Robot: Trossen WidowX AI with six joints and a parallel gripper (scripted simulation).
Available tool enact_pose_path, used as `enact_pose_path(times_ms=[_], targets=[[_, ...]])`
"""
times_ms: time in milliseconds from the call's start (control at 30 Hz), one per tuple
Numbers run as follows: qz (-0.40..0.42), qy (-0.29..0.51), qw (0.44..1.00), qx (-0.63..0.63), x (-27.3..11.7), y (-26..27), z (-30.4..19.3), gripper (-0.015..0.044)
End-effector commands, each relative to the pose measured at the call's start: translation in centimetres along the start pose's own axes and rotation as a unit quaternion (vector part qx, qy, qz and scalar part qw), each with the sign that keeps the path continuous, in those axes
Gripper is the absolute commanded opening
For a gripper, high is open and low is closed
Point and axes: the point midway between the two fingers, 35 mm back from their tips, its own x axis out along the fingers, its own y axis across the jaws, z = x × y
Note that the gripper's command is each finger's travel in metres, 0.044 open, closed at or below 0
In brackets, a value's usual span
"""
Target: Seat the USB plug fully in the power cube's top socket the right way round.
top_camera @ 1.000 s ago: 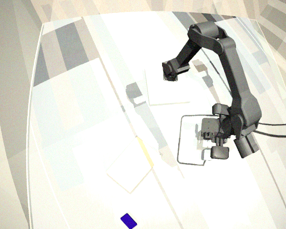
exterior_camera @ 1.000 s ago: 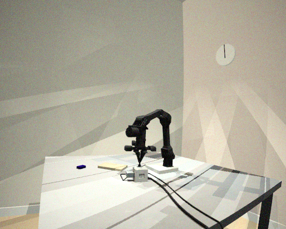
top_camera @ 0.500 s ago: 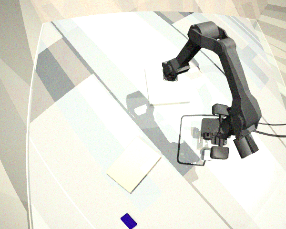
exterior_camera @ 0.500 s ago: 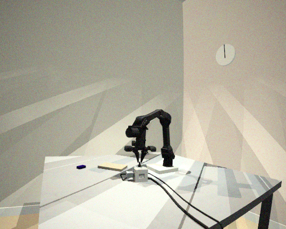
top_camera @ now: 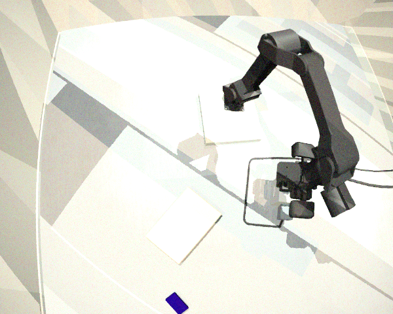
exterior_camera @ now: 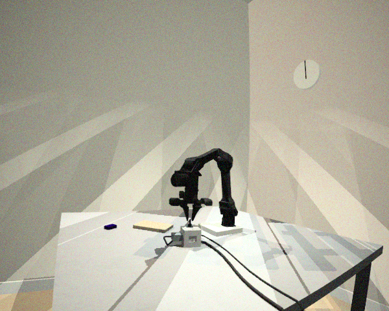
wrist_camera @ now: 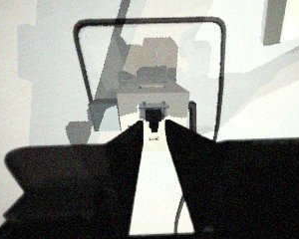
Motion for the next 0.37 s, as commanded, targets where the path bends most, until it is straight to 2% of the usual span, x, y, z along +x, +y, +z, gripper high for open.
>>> enact_pose_path(times_ms=[0, 333], targets=[[0.0, 0.0, 1.0, 0.0, -0.1, 0.0, 0.0, 0.0095], [0.0, 0.0, 1.0, 0.0, -1.1, 0.0, 0.0, 0.0095]])
